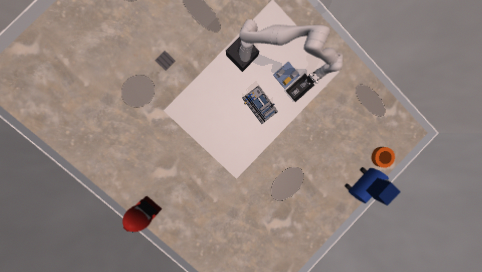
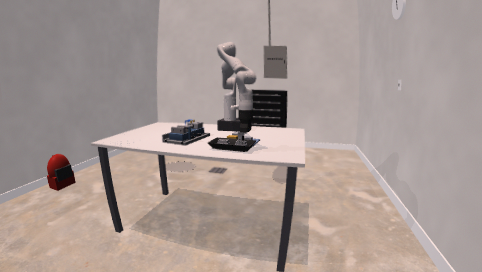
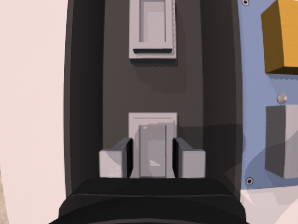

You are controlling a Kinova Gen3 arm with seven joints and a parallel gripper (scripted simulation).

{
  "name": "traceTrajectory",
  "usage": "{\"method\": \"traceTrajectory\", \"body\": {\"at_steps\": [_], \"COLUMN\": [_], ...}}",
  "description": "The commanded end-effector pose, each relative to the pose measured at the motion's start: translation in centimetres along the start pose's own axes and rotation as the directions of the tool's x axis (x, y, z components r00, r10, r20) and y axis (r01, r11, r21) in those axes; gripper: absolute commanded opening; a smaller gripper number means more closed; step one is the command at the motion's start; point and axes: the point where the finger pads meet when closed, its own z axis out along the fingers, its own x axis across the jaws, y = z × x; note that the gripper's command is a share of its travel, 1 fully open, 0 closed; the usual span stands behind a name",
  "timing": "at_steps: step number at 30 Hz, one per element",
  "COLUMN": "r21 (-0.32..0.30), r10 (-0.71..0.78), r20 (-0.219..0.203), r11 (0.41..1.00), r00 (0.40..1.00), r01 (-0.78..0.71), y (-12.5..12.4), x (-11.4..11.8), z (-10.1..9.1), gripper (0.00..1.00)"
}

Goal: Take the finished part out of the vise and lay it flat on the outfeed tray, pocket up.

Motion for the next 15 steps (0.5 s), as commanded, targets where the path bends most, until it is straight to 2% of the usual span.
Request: {"method": "traceTrajectory", "body": {"at_steps": [1, 10, 11, 15], "r21": [-0.001, -0.001, -0.001, -0.001], "r10": [0.0, 0.0, 0.0, 0.0], "r20": [0.002, 0.002, 0.002, 0.002], "r11": [1.0, 1.0, 1.0, 1.0], "r00": [1.0, 1.0, 1.0, 1.0], "r01": [0.0, 0.0, 0.0, 0.0], "y": [0.04, 0.04, 0.04, 0.04], "x": [-0.08, -0.08, -0.08, -0.08], "z": [-0.14, -0.14, -0.14, -0.14], "gripper": [0.0, 0.0, 1.0, 1.0]}}
